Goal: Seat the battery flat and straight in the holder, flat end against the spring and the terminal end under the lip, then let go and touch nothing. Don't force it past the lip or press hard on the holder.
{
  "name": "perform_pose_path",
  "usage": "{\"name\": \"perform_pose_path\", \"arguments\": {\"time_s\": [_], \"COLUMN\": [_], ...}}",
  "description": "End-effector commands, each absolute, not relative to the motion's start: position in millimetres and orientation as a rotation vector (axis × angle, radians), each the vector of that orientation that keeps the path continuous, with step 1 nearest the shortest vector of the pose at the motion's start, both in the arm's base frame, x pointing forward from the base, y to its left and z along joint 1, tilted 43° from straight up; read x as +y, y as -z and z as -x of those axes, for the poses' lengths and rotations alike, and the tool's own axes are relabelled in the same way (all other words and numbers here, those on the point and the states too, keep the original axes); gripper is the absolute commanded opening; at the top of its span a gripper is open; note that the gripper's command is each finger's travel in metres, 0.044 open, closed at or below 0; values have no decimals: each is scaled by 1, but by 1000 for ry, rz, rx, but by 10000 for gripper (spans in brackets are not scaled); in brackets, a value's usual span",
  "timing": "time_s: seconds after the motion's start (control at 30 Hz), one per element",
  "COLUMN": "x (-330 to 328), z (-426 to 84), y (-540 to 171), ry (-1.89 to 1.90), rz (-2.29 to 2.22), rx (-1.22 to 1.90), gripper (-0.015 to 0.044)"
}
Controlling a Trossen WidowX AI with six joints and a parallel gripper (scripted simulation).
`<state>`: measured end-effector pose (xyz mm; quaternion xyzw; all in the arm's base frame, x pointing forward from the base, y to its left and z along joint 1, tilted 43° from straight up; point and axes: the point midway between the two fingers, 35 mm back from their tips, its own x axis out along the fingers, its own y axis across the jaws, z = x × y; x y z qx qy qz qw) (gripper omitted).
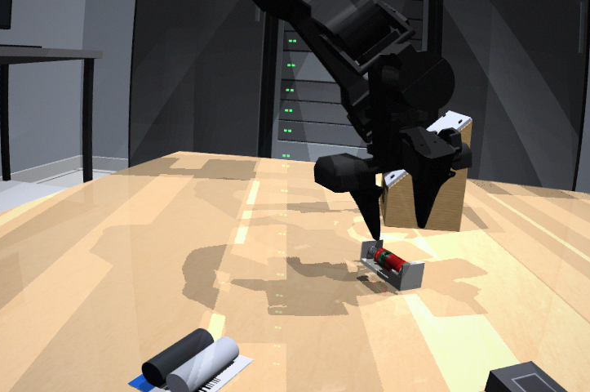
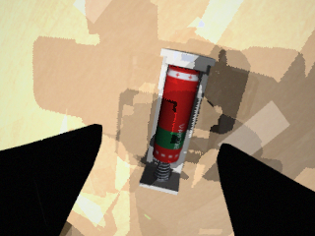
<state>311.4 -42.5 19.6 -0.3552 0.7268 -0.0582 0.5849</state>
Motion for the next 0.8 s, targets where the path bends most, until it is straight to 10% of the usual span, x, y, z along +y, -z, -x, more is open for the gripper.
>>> {"name": "perform_pose_path", "arguments": {"time_s": [0.0, 0.77], "x": [-15, -14], "z": [-313, -313], "y": [-48, -49], "ry": [132, 132], "rz": [823, 823], "rx": [1668, 1667], "gripper": [403, 440]}}
